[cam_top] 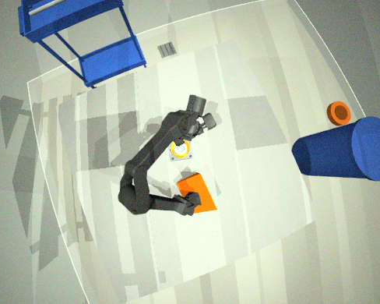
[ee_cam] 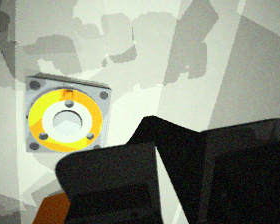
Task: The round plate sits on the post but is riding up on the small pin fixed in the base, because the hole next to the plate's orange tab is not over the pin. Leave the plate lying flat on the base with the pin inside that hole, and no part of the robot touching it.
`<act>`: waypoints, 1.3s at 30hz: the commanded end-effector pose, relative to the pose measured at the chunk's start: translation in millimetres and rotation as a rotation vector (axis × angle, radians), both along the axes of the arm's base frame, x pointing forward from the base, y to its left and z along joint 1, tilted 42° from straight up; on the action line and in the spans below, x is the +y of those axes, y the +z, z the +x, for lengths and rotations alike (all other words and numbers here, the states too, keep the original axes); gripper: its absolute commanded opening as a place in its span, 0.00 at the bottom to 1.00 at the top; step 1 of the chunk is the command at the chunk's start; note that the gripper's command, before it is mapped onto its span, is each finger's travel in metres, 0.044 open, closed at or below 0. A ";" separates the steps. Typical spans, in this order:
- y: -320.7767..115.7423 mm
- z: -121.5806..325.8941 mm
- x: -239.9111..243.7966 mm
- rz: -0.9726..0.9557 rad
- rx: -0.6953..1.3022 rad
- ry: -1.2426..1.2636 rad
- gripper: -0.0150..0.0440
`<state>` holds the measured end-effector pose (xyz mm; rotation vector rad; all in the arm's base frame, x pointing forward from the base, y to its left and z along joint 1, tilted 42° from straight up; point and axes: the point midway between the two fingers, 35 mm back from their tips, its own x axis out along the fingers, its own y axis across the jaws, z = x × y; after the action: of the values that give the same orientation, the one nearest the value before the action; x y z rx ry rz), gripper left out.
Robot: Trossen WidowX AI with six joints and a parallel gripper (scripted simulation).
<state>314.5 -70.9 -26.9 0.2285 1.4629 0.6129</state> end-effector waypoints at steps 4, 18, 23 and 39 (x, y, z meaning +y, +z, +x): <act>-13.1 -4.6 81.2 0.159 0.165 -0.003 0.25; -35.6 -6.1 108.9 0.164 0.170 -0.005 0.25; -45.4 -8.4 119.9 0.166 0.170 -0.004 0.25; -35.1 -2.2 134.3 0.167 0.170 -0.004 0.25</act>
<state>309.7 58.8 -65.8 0.4183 1.5819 0.7238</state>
